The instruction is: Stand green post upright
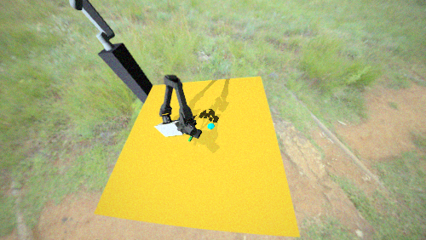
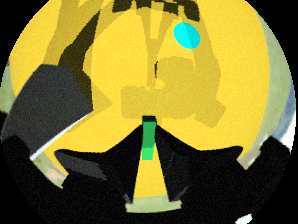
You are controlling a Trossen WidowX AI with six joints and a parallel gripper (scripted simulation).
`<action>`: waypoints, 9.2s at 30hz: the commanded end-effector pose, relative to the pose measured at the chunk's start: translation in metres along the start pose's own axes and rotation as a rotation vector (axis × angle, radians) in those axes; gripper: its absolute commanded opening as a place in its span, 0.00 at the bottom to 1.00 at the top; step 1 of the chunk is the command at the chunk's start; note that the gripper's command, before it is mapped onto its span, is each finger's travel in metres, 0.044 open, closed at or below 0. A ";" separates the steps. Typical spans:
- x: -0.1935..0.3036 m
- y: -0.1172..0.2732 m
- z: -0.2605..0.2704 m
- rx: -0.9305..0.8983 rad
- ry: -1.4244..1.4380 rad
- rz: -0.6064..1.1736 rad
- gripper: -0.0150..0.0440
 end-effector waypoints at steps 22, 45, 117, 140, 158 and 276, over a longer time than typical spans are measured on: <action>-0.004 0.060 0.002 0.002 -0.058 0.004 0.29; -0.038 0.070 -0.026 0.013 -0.470 0.009 0.29; -0.162 0.076 -0.070 0.018 -1.568 -0.002 0.29; -0.151 0.055 -0.076 0.174 -1.532 0.015 0.29; -0.144 0.041 -0.081 0.297 -1.505 0.009 0.29; -0.144 0.014 -0.086 0.963 -1.342 -0.467 0.29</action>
Point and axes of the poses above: the point midway between the two fingers, 35 mm back from their tips, its own y axis back along the fingers, its own z axis across the jaws, x = y × z, the point moved 1 cm from there along y, back along the fingers, and after that the axes turned 2 degrees about -y, right-handed, at the moved point
